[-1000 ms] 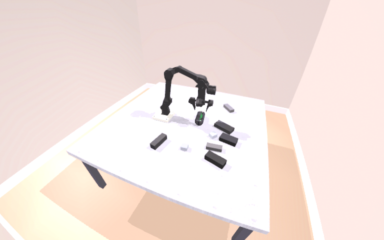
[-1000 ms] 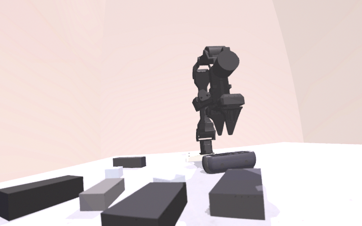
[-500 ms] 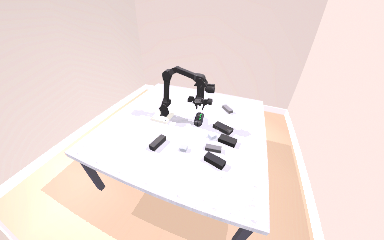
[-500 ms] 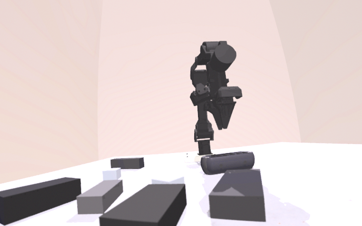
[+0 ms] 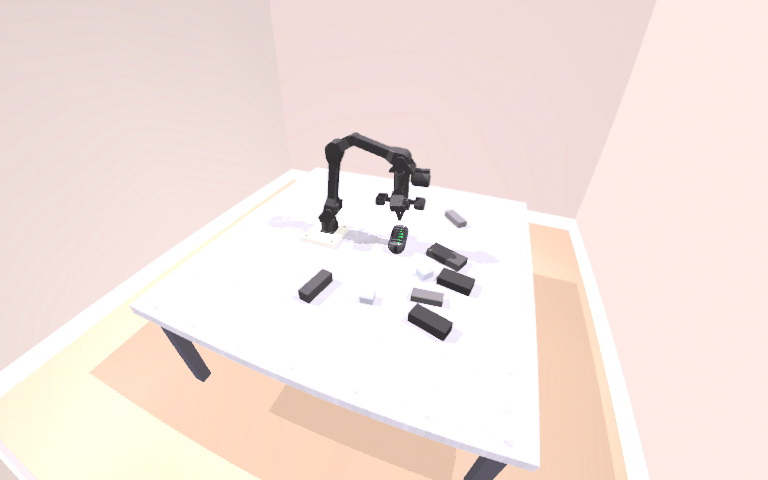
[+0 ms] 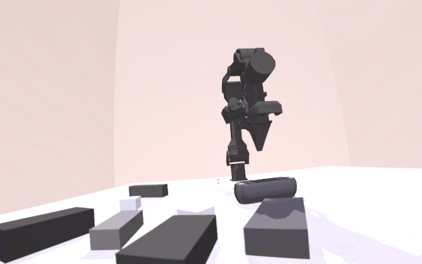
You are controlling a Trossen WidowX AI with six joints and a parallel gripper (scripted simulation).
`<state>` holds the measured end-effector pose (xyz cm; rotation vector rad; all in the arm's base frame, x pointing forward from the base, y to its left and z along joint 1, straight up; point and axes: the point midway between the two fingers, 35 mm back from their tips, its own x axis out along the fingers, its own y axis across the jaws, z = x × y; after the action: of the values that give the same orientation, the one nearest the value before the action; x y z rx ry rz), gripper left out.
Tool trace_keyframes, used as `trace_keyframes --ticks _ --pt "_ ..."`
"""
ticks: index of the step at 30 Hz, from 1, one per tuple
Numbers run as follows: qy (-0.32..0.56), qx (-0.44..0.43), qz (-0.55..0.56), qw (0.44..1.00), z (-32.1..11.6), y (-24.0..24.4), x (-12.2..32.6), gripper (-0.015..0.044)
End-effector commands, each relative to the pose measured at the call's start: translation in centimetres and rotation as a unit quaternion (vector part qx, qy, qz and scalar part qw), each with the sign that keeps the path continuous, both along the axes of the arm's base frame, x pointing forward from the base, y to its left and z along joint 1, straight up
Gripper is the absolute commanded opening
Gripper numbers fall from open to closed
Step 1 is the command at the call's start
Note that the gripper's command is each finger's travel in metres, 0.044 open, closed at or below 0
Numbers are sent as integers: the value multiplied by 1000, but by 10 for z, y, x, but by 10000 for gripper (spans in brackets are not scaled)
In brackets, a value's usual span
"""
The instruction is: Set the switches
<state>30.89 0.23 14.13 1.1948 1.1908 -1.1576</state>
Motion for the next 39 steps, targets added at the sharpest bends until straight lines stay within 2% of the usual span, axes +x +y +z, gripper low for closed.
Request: trace_keyframes --ticks 1,16,17,19,30,35,36,39 --pt "0 0 0 1000 0 0 0 26" --pt "0 0 0 1000 0 0 0 420" --pt "0 0 0 1000 0 0 0 440" --pt "0 0 0 1000 0 0 0 440" --pt "105 -1 19 994 -59 11 50 151" --pt "107 -1 19 994 -60 11 51 20" --pt "107 -1 19 994 -60 11 51 0" --pt "107 -1 19 994 -60 11 51 0"
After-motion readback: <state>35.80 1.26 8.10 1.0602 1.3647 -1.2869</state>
